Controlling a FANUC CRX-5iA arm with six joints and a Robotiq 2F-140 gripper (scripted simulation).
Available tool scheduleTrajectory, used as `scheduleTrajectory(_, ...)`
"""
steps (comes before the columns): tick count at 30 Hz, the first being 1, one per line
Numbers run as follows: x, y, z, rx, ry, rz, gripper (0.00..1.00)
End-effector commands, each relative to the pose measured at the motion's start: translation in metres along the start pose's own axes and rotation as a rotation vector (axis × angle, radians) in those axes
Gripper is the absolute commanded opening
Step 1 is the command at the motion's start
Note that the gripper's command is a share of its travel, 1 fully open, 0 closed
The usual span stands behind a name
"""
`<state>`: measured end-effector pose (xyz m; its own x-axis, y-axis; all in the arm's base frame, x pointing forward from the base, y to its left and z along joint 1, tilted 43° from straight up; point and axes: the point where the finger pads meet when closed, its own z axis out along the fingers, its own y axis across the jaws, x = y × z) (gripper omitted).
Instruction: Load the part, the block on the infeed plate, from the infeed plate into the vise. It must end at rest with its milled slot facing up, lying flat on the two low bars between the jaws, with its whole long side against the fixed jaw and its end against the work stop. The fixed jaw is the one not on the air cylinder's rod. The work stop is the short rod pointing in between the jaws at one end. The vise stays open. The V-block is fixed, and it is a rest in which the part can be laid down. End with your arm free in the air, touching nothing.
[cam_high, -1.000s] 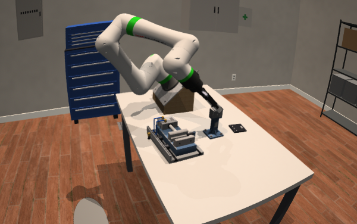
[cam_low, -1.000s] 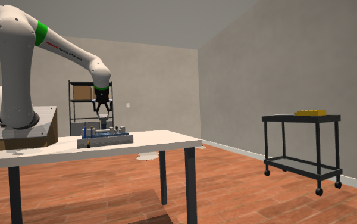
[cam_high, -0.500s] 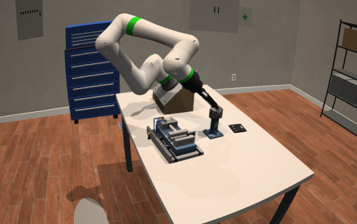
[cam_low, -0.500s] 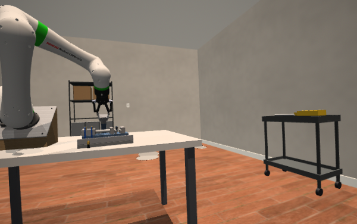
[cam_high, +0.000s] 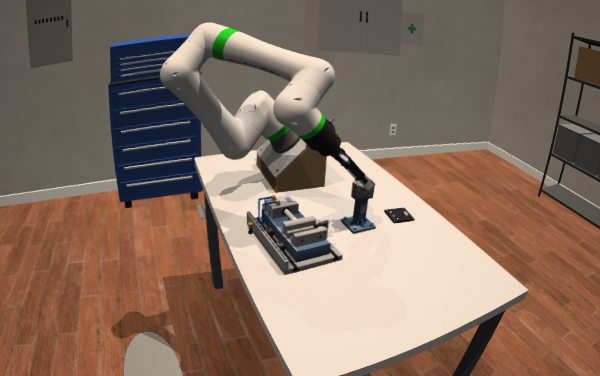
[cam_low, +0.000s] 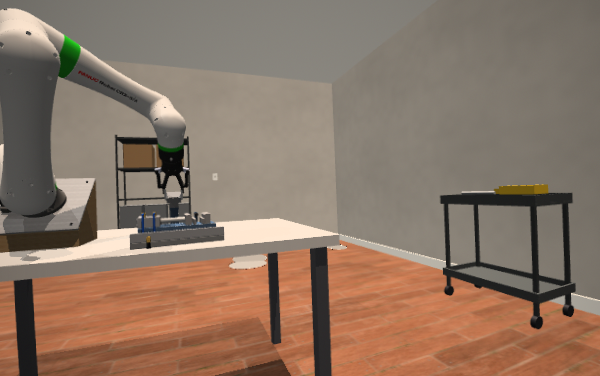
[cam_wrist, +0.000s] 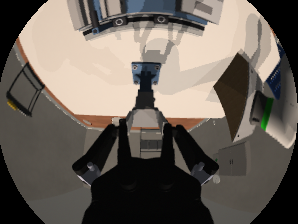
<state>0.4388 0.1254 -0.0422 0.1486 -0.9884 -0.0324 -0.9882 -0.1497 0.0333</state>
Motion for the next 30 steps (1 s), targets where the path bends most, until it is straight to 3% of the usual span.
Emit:
scheduleTrajectory(1,-0.0003,-0.0001,-0.0001,0.000,0.000,0.000,0.00)
scheduleTrajectory(26,-0.0003,-0.0001,-0.0001,0.000,0.000,0.000,0.00)
scheduleTrajectory(27,-0.0003,-0.0001,-0.0001,0.000,0.000,0.000,0.51)
scheduleTrajectory(30,-0.0003,-0.0001,-0.0001,0.000,0.000,0.000,0.51)
